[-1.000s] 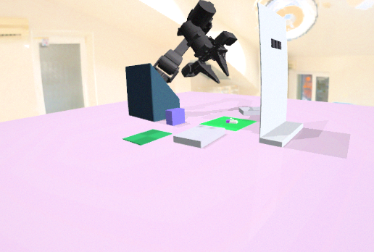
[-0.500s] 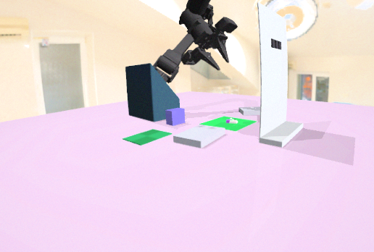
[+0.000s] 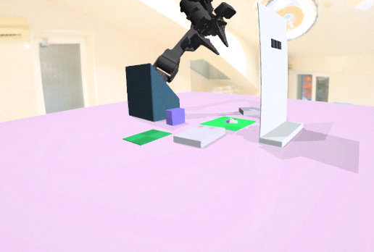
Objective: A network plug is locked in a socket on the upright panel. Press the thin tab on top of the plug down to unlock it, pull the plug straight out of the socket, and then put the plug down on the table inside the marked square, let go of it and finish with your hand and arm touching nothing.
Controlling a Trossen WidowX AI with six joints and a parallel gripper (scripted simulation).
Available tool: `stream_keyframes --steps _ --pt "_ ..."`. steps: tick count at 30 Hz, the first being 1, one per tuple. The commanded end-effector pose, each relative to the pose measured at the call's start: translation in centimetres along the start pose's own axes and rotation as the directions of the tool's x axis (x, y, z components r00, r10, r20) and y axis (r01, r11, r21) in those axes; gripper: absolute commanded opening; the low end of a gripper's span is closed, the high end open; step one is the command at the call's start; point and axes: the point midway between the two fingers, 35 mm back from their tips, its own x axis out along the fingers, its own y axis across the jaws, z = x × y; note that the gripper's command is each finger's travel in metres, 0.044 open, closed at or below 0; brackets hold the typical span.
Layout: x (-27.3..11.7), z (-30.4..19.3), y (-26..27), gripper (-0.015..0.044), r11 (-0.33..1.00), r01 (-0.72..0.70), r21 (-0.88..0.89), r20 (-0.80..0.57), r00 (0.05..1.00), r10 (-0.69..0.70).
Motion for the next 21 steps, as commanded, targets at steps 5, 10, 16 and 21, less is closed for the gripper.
stream_keyframes --steps 5,10,16,21 --pt "-2.17 0.41 -1.2 0.0156 1.0 0.01 -0.006 0.011 1.0 -0.01" --pt "-2.21 0.42 -1.23 0.0235 1.0 0.011 -0.006 0.011 1.0 -0.01" --pt "-2.21 0.42 -1.23 0.0392 1.0 0.011 -0.006 0.011 1.0 -0.01" --pt "-2.21 0.42 -1.23 0.044 1.0 0.011 -0.006 0.011 1.0 -0.01"
